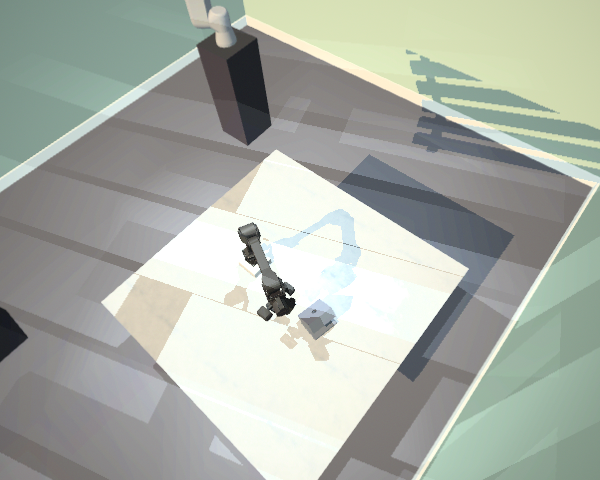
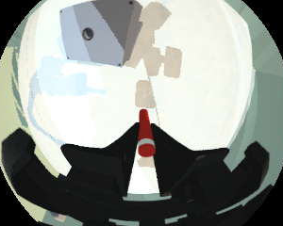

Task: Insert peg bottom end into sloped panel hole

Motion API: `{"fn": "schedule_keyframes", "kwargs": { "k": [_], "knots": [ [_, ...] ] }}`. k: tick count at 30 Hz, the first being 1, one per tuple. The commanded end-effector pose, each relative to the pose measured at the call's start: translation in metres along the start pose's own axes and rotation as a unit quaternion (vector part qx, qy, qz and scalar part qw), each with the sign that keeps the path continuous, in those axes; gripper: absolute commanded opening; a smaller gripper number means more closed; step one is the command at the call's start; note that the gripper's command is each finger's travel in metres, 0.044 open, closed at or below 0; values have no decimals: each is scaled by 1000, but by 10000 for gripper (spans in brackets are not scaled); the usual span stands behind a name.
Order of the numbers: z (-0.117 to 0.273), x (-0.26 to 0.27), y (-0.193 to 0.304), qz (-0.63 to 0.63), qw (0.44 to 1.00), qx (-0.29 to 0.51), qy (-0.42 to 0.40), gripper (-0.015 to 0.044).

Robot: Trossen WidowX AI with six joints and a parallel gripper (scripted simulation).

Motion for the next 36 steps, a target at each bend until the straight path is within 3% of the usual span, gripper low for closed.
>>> {"fn": "schedule_keyframes", "kwargs": {
  "k": [1, 36],
  "knots": [
    [3, 5, -1, 18, 1000, -10, 5, 0],
    [20, 49, -5, 167, 978, -106, 62, 0]
  ]
}}
Point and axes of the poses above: the point midway between the two fingers, 35 mm back from their tips, its own z axis back along the fingers, its own x axis across the jaws, y = z × x, the point moved 5 cm from there along z, back along the fingers, and after that the axes turned 5 degrees about -z, right-handed, at the moved point
